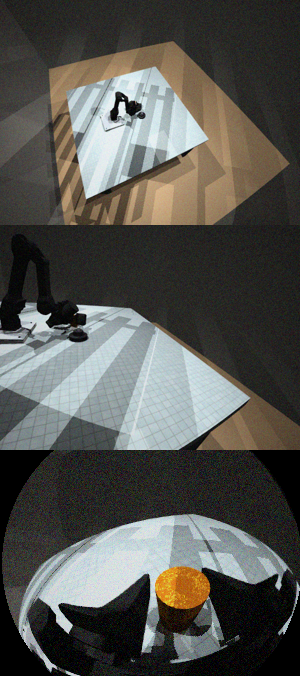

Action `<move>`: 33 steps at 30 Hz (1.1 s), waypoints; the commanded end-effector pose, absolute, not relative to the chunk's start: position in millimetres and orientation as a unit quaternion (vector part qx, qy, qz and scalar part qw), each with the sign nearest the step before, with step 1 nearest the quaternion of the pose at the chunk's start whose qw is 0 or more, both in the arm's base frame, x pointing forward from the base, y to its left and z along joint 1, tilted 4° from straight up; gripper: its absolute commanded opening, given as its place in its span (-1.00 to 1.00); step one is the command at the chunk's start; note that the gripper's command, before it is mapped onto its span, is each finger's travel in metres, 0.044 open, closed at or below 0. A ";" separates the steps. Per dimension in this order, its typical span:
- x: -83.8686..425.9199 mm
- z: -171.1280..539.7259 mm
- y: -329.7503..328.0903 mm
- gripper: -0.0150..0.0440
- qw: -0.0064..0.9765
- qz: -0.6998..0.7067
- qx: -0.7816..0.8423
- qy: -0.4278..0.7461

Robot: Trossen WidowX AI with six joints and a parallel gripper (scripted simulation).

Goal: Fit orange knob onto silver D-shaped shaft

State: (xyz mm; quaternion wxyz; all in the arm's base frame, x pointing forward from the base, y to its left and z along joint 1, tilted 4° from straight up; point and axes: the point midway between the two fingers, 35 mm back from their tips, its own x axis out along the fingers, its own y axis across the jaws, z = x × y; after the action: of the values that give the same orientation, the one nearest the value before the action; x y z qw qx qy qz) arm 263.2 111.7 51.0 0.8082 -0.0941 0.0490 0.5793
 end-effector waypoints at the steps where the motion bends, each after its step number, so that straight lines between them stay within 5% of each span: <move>1: 263.4 50.9 111.7 0.39 0.808 0.579 -0.092 0.050; 14: 263.4 50.9 111.7 0.39 0.808 0.579 -0.092 0.050; 21: 263.4 50.9 111.7 1.00 0.808 0.579 -0.092 0.050; 33: 266.1 90.3 111.1 1.00 0.808 0.579 -0.094 0.049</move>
State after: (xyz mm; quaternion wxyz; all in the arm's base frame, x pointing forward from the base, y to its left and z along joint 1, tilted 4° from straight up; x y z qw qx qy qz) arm 261.4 111.9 65.0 0.8077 -0.0815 0.0620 0.5807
